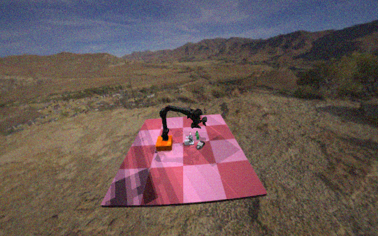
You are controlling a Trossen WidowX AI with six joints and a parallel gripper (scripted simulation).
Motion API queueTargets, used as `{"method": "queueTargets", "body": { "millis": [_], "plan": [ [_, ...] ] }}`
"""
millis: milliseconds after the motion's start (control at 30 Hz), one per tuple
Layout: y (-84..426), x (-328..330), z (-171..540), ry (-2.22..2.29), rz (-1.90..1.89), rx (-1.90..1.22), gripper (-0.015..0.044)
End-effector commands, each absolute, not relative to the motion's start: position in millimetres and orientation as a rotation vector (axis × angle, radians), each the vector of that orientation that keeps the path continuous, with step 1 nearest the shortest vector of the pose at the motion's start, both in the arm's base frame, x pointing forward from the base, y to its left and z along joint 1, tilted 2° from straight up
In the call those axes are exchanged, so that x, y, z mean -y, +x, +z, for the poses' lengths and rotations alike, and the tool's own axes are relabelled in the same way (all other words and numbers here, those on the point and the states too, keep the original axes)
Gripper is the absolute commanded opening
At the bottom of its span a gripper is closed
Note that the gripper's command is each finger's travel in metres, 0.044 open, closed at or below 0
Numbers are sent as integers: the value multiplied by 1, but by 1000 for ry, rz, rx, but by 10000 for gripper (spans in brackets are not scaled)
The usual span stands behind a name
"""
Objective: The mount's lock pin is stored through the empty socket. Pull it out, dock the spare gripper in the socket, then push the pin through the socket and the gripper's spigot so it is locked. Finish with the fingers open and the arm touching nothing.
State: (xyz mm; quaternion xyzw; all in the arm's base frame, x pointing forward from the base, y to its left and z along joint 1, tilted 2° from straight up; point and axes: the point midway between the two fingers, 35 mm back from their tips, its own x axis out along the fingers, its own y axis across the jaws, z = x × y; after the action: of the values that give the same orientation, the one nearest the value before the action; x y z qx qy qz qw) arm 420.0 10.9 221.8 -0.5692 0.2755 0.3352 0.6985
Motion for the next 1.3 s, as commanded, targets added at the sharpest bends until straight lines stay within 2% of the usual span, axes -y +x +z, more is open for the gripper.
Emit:
{"method": "queueTargets", "body": {
  "millis": [0, 267, 500, 733, 967, 1267],
  "plan": [
    [395, -55, 192, -1240, 890, -721, 300],
    [327, -121, 149, -1263, 1136, -944, 300],
    [272, -148, 130, -1339, 1272, -1113, 300],
    [270, -149, 126, -1345, 1279, -1123, 300],
    [285, -145, 63, -1343, 1279, -1124, 300],
    [286, -145, 53, -1343, 1279, -1124, 300]
  ]
}}
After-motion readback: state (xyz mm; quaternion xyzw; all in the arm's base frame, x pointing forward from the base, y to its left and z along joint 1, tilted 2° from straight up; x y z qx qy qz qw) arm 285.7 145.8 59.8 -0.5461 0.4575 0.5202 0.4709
